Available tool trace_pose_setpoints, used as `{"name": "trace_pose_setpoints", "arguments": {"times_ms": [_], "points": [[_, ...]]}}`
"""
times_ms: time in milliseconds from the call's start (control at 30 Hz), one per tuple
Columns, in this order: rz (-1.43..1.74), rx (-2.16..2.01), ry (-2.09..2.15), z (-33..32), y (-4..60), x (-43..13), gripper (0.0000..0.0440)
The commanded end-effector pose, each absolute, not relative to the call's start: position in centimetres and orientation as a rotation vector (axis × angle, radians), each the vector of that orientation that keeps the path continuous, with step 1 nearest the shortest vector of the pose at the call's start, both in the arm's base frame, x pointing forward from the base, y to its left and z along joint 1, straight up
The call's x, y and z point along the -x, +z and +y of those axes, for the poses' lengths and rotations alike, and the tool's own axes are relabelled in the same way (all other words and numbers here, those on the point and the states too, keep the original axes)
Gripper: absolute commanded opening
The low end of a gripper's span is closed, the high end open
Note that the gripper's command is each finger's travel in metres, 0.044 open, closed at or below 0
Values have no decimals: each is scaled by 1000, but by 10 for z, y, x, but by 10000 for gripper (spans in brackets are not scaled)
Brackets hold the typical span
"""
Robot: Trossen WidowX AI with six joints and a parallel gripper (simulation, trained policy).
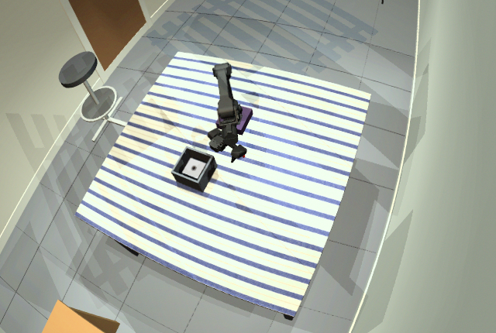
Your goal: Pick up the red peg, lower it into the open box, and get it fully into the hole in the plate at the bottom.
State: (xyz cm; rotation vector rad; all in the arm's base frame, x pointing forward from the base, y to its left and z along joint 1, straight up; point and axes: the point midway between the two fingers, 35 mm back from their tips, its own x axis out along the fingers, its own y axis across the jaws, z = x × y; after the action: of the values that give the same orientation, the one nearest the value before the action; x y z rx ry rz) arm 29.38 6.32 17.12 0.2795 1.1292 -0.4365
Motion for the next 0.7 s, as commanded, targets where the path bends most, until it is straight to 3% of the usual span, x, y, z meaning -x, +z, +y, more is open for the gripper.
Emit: {"name": "trace_pose_setpoints", "arguments": {"times_ms": [0,300,667], "points": [[1204,-339,-496,71,156,-264,440],[1322,-451,-648,79,120,-218,440],[1342,-558,-768,81,72,-200,440]]}}
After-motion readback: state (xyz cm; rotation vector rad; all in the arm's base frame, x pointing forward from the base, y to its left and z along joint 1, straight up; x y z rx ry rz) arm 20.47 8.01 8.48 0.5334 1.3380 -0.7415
